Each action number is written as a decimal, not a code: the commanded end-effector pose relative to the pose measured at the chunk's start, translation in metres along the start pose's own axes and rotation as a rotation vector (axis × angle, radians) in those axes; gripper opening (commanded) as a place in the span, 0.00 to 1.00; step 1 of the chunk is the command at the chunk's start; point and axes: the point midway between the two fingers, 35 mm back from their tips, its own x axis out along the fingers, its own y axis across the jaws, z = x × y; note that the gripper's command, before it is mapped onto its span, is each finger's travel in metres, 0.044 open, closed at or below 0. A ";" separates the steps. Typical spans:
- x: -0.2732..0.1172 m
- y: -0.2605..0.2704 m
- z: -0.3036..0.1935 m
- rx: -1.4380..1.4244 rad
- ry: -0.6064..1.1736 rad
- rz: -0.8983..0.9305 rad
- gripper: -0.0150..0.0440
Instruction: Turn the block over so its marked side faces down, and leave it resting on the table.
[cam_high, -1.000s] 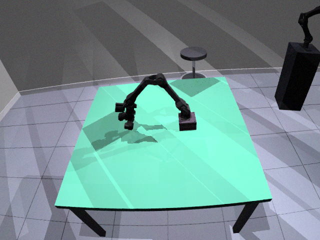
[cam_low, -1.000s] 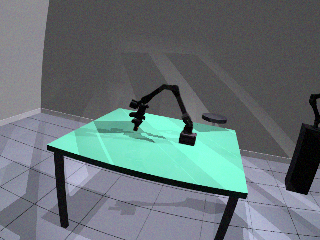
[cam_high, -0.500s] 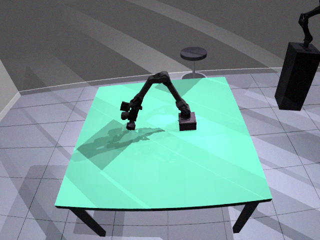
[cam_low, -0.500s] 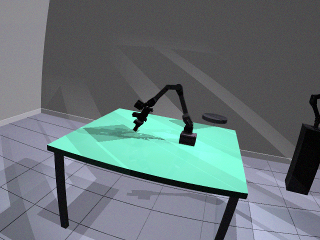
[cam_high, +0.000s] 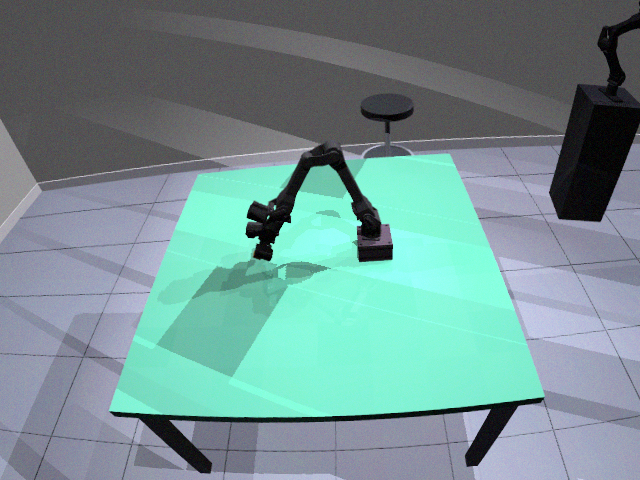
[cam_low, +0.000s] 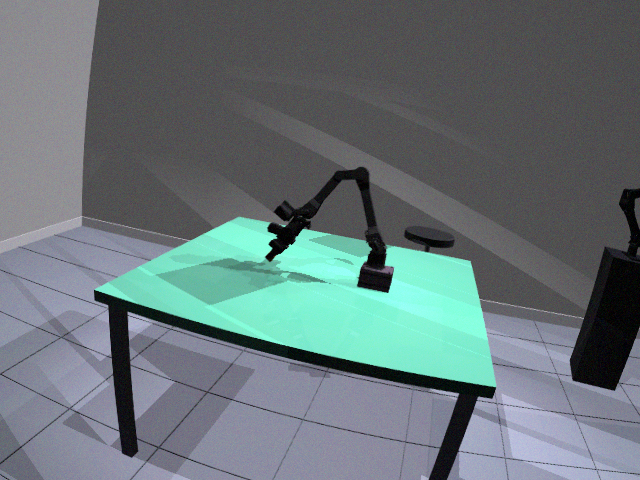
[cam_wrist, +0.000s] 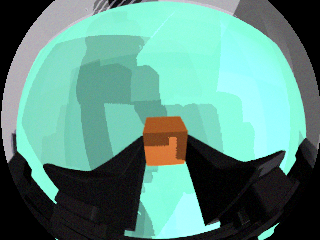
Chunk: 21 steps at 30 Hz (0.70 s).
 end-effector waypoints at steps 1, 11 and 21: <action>0.009 -0.001 -0.006 -0.005 -0.040 -0.016 0.25; 0.025 0.000 -0.010 -0.004 -0.193 -0.012 0.25; 0.027 0.000 -0.015 -0.006 -0.348 -0.006 0.25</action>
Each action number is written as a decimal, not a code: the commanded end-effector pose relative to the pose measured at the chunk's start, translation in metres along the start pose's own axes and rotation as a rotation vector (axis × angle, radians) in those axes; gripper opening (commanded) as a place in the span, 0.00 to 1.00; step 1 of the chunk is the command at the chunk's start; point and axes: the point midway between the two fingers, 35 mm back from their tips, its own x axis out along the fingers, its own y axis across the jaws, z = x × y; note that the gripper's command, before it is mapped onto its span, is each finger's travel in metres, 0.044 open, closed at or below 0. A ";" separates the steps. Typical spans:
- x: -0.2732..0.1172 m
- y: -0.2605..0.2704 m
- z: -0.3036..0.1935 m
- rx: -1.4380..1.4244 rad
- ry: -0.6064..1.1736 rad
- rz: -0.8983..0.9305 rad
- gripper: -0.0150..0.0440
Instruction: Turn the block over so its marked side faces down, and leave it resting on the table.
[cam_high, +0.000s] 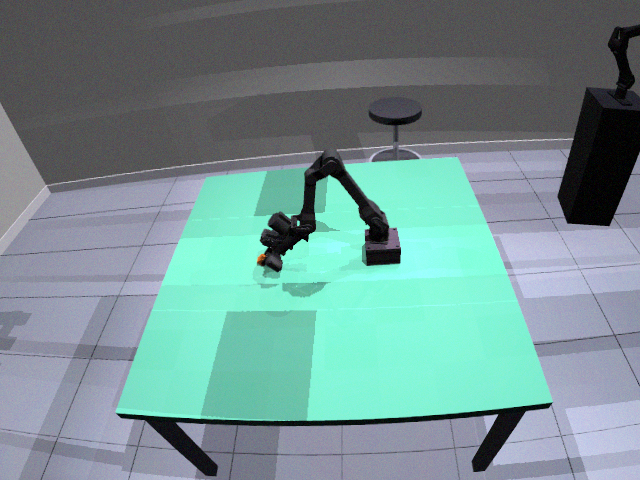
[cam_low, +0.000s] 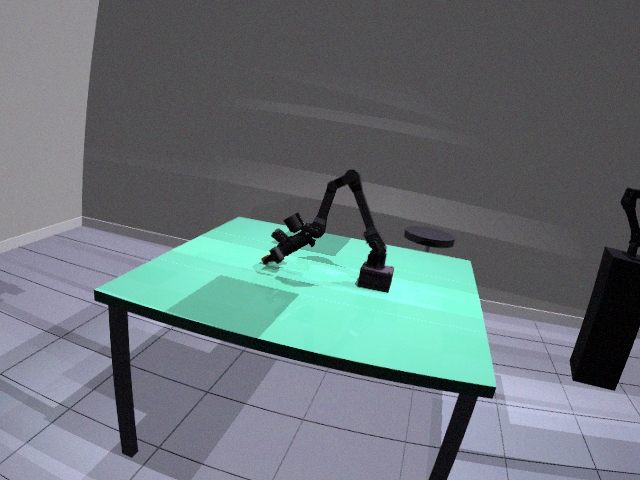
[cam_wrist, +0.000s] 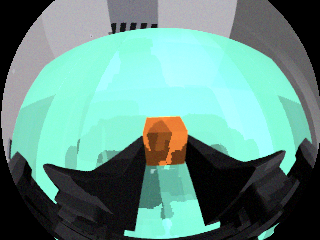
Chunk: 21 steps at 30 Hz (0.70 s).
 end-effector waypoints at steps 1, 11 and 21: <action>-0.001 -0.001 -0.008 -0.005 -0.048 0.002 0.25; -0.010 -0.001 -0.010 -0.003 -0.166 0.008 0.25; -0.011 -0.001 -0.008 -0.002 -0.190 0.008 0.25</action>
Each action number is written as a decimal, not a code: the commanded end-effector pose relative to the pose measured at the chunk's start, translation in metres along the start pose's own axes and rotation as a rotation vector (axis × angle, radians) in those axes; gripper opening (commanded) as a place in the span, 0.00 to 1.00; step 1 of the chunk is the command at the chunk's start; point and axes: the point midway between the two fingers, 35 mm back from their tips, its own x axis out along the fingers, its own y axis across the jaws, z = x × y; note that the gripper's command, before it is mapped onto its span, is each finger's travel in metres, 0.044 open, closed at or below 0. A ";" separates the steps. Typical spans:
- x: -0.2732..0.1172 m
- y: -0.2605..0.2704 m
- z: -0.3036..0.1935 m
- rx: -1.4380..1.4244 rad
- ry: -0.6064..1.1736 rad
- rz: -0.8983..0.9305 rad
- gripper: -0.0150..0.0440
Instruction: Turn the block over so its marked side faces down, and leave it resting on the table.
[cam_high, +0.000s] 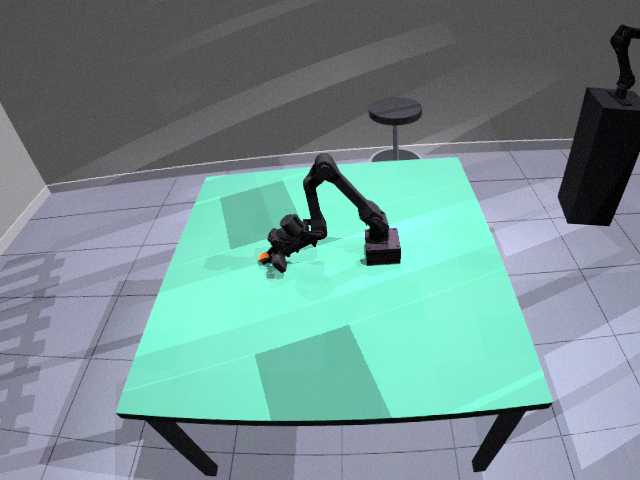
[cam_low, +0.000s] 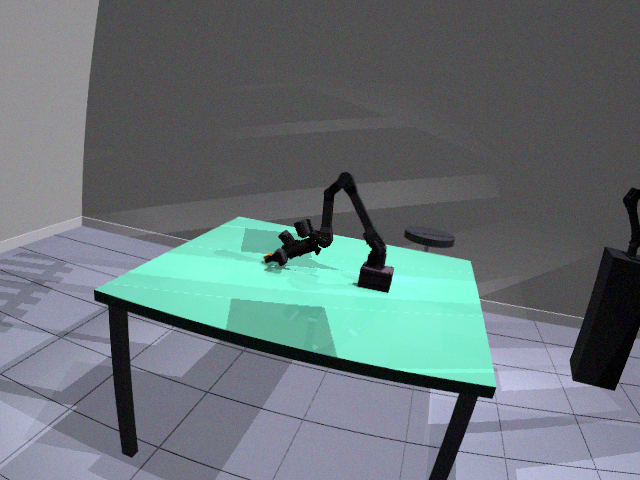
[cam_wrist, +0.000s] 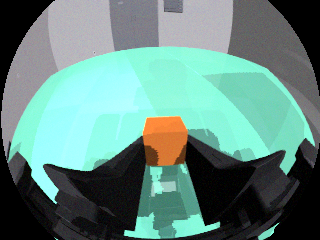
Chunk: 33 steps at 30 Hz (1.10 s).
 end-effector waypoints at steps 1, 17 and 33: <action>0.000 0.001 -0.001 -0.004 -0.002 0.006 0.25; 0.000 0.001 -0.001 -0.004 -0.002 0.006 0.65; 0.000 0.001 -0.001 -0.004 -0.002 0.006 1.00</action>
